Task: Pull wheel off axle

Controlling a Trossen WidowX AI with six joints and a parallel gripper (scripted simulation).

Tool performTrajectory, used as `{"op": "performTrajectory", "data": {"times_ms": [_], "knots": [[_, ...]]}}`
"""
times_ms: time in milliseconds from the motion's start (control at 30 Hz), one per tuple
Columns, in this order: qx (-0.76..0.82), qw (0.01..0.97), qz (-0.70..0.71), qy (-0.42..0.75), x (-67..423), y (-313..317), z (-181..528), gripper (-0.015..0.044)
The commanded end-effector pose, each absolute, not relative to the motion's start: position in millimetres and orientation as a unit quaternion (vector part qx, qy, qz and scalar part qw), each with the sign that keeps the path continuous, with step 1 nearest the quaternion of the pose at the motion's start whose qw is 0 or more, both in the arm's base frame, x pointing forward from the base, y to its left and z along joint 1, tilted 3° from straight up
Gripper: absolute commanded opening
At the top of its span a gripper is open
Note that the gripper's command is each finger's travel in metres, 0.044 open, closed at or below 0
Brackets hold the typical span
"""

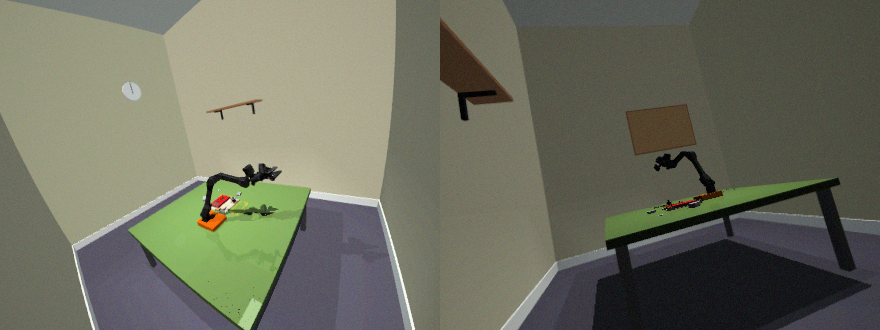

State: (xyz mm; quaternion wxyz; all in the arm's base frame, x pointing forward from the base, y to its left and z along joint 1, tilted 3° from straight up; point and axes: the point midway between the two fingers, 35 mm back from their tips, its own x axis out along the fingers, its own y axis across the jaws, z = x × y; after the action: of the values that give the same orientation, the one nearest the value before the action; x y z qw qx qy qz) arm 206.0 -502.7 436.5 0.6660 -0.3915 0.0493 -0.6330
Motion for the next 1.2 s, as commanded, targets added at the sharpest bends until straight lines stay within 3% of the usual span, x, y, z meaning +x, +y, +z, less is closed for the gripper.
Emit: {"op": "performTrajectory", "data": {"times_ms": [0,100,600,1167], "knots": [[-0.391,0.667,-0.632,0.050,207,-503,436,0.0374],[-0.382,0.681,-0.622,0.056,217,-501,430,0.0300],[-0.276,0.814,-0.489,0.150,332,-457,348,0.0300],[-0.157,0.889,-0.320,0.289,420,-349,251,0.0300]]}}
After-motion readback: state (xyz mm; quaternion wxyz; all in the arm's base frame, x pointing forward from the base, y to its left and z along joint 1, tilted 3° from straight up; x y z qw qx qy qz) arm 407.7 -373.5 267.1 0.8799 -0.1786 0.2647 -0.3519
